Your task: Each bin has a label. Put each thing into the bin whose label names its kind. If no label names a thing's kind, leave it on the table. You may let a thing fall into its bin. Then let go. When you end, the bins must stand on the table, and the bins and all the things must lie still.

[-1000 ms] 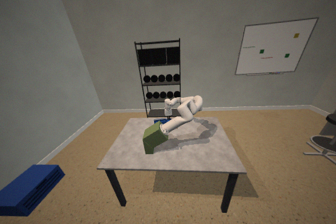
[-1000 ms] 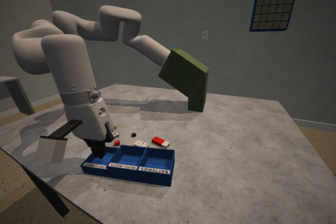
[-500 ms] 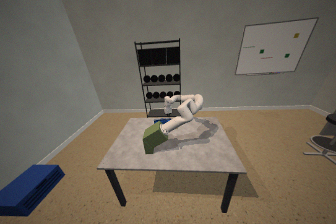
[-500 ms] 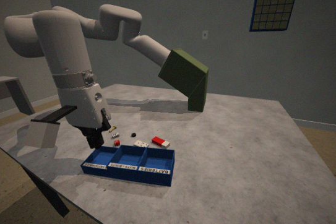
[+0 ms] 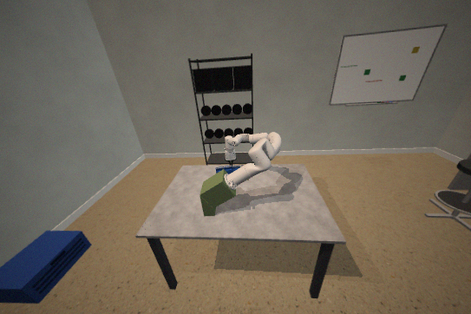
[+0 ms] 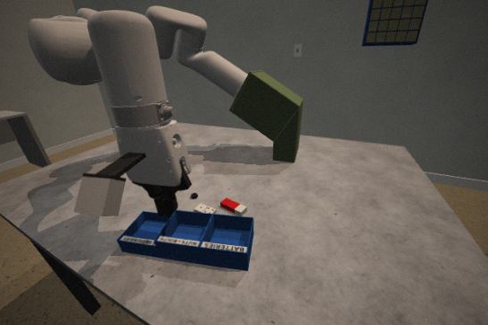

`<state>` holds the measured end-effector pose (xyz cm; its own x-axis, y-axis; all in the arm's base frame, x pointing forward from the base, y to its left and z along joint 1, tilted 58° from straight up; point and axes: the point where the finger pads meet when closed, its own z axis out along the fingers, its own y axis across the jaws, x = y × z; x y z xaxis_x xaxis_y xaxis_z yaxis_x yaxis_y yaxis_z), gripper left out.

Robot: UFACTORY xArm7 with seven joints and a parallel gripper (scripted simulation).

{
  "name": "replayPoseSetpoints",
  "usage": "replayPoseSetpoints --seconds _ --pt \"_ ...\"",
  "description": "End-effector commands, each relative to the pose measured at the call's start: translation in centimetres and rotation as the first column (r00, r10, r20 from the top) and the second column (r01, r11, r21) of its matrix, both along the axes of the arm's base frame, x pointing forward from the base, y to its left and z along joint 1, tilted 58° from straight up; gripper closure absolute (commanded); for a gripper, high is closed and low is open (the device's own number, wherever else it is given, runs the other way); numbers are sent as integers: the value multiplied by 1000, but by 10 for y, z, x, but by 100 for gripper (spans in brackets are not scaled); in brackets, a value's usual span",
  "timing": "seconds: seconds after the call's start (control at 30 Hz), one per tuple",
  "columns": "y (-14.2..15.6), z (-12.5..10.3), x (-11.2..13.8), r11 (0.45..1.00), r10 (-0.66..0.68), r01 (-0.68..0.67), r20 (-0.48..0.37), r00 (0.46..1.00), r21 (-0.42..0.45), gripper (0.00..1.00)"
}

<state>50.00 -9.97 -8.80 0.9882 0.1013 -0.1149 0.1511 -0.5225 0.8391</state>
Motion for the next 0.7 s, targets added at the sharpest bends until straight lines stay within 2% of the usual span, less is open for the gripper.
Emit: replayPoseSetpoints --seconds 0.0,0.07,0.2,0.67 --pt "14 -17 -5 1000 5 -5 0 1000 4 93" --pt "19 -25 -8 1000 5 -5 0 1000 4 93" --pt "19 -25 -8 1000 5 -5 0 1000 4 93" --pt "-8 -42 -7 1000 4 -4 0 1000 4 93"
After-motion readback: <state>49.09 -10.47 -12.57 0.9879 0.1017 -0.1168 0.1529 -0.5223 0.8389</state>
